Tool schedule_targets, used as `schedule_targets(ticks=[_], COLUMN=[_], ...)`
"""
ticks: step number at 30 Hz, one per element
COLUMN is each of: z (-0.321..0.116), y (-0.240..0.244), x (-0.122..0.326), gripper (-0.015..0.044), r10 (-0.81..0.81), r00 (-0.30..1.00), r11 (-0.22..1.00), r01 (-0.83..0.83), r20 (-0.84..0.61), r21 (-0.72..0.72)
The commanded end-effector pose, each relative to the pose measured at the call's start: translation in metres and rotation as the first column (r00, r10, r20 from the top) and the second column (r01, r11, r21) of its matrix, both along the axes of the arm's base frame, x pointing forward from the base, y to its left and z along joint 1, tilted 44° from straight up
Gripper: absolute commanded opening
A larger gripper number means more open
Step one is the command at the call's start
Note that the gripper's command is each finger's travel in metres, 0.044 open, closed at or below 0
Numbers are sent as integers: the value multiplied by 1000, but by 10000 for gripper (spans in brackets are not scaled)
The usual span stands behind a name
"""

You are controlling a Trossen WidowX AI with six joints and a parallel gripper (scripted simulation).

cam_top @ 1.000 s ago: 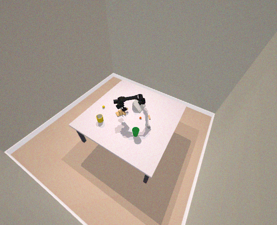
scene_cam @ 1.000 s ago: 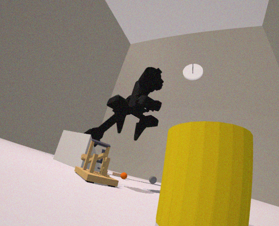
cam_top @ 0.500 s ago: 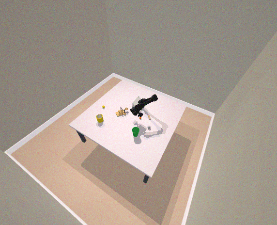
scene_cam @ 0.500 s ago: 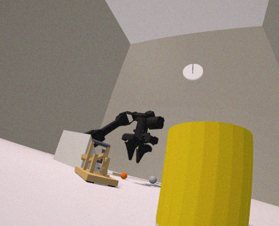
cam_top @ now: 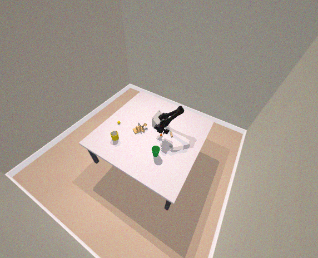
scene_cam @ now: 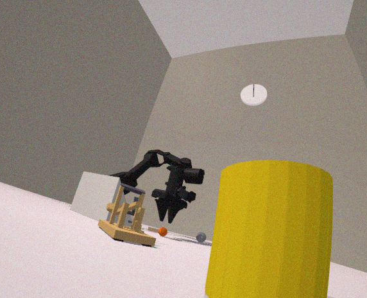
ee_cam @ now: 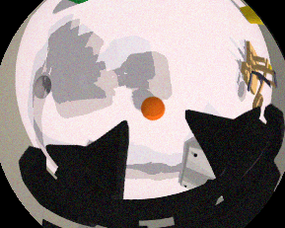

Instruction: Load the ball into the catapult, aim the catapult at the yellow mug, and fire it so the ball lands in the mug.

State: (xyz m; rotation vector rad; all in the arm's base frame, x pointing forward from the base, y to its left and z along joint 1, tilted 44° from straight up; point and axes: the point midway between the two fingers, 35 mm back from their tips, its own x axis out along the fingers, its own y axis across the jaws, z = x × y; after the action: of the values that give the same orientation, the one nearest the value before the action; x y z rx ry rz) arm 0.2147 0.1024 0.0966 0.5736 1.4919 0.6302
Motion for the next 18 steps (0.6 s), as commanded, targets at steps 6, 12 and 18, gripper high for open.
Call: schedule_targets(ticks=[6, 12, 18], z=[-10, -17, -23], y=[9, 16, 23], x=[-1, -1, -1], gripper=[300, 300, 300], r10=[-5, -5, -5], r00=[1000, 1000, 1000], r11=[1000, 1000, 1000], r01=[5, 5, 5], r20=[-3, -3, -3], r21=[2, 2, 3])
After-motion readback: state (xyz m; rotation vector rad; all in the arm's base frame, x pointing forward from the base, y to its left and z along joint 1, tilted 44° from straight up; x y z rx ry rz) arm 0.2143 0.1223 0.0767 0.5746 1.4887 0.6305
